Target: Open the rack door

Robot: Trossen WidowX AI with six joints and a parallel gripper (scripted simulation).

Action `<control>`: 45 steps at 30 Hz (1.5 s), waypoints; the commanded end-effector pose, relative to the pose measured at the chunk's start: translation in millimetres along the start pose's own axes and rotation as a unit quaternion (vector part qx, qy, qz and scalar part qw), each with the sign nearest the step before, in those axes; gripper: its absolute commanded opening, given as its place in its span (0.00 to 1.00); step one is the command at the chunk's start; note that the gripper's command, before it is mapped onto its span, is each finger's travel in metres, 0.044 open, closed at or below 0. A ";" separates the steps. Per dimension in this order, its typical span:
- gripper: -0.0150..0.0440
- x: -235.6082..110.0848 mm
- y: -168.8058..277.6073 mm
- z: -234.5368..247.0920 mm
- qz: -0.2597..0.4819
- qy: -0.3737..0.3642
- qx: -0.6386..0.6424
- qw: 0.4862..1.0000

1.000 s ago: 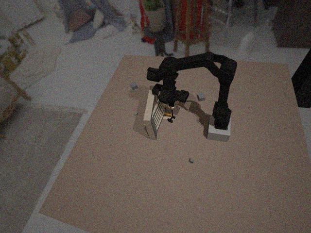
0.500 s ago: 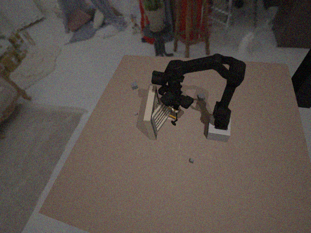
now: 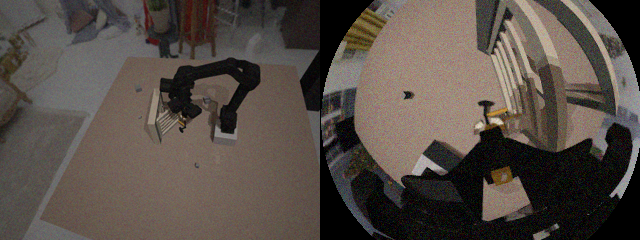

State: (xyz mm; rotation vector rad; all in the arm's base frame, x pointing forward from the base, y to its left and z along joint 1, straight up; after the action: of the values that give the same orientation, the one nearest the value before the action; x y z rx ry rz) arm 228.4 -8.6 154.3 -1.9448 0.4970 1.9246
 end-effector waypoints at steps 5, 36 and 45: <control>0.29 0.3 -6.7 13.9 -0.004 0.003 0.061 0.998; 0.29 0.3 -42.7 60.6 -0.006 -0.001 0.249 0.968; 0.29 0.2 -55.4 71.0 -0.006 -0.002 0.300 0.954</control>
State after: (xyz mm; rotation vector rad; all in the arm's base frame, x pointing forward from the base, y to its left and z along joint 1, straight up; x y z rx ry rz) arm 192.8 69.6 153.9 -1.5704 0.9105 1.5581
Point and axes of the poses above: the point midway between the two fingers, 35 mm back from their tips, its own x axis out along the fingers, its own z axis across the jaws, y = z × x, the point moved 4 cm from there along -x, back along the fingers, and after that the axes turned 11 degrees about -x, right-handed, at the moved point
